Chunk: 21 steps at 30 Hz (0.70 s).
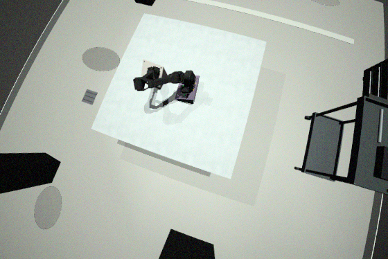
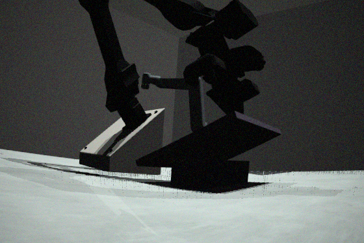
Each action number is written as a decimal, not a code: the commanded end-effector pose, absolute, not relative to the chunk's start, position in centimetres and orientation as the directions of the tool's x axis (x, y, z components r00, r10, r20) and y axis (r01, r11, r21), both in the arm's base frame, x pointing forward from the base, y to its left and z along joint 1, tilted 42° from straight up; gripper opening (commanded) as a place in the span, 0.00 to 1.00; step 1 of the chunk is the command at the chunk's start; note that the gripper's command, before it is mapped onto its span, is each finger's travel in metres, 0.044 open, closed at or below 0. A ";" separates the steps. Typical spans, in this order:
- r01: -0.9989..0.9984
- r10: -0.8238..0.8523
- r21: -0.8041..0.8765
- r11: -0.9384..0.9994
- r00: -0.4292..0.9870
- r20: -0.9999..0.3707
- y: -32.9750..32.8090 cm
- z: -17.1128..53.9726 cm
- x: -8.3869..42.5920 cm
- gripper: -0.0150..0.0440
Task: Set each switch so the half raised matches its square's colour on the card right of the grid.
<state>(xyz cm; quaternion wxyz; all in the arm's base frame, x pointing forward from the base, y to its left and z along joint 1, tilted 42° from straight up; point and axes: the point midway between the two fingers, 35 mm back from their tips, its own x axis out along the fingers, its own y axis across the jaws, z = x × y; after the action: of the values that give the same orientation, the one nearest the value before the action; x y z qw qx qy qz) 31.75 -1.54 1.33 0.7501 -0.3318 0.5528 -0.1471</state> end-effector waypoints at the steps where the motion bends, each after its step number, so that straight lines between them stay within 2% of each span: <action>1: -0.153 -0.584 -0.657 0.738 0.343 -0.736 -1.6 1.1 31.7 0.25; 21: -0.153 -0.584 -0.657 0.738 0.344 -0.735 -1.7 0.9 31.8 0.25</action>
<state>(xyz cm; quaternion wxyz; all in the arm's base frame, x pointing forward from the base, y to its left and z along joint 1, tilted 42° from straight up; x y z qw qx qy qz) 31.89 -1.68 1.14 0.7507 -0.3315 0.5523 -0.1469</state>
